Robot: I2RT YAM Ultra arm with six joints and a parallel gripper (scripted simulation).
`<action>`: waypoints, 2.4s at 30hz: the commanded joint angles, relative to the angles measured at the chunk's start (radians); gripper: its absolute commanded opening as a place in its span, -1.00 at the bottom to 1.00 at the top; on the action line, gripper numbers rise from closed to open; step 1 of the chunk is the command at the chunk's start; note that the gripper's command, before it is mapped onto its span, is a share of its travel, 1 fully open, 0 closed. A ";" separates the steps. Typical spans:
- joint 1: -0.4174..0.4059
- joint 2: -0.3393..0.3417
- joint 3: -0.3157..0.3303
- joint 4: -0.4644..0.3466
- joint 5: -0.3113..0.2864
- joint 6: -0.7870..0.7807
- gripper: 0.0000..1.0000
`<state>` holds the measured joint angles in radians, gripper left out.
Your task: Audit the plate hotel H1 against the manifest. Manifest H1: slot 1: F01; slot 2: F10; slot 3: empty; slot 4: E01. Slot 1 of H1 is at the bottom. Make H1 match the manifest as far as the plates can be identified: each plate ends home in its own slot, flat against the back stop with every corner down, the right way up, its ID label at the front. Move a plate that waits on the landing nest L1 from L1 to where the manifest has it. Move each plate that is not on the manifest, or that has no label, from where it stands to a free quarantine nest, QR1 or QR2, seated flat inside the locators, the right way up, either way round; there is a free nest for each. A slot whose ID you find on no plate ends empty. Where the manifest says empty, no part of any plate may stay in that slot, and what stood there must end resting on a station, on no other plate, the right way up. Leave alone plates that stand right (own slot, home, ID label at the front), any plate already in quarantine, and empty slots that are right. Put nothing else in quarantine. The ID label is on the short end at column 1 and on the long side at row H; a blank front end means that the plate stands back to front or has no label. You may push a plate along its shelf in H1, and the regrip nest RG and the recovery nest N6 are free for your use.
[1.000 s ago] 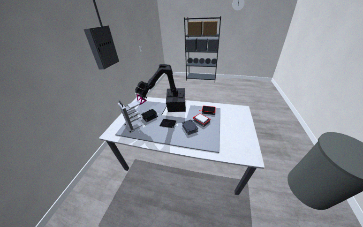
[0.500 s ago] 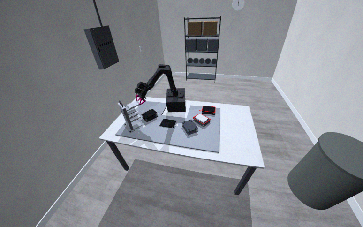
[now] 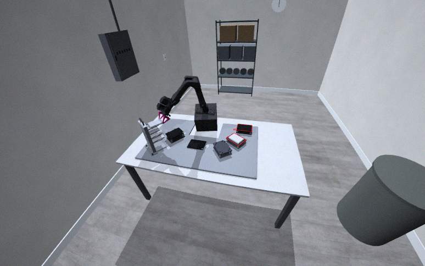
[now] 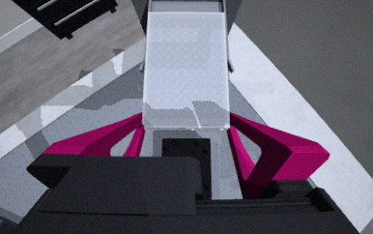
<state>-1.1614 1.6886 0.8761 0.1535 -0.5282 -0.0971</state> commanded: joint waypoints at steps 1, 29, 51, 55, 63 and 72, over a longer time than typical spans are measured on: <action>0.000 0.003 0.009 0.003 0.003 0.002 0.72; 0.006 0.018 0.020 0.009 0.008 0.006 0.72; 0.007 0.020 0.019 0.013 0.009 0.007 1.00; 0.007 0.020 0.019 0.013 0.009 0.007 1.00; 0.007 0.020 0.019 0.013 0.009 0.007 1.00; 0.007 0.020 0.019 0.013 0.009 0.007 1.00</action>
<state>-1.1519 1.7145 0.8902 0.1638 -0.5198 -0.0906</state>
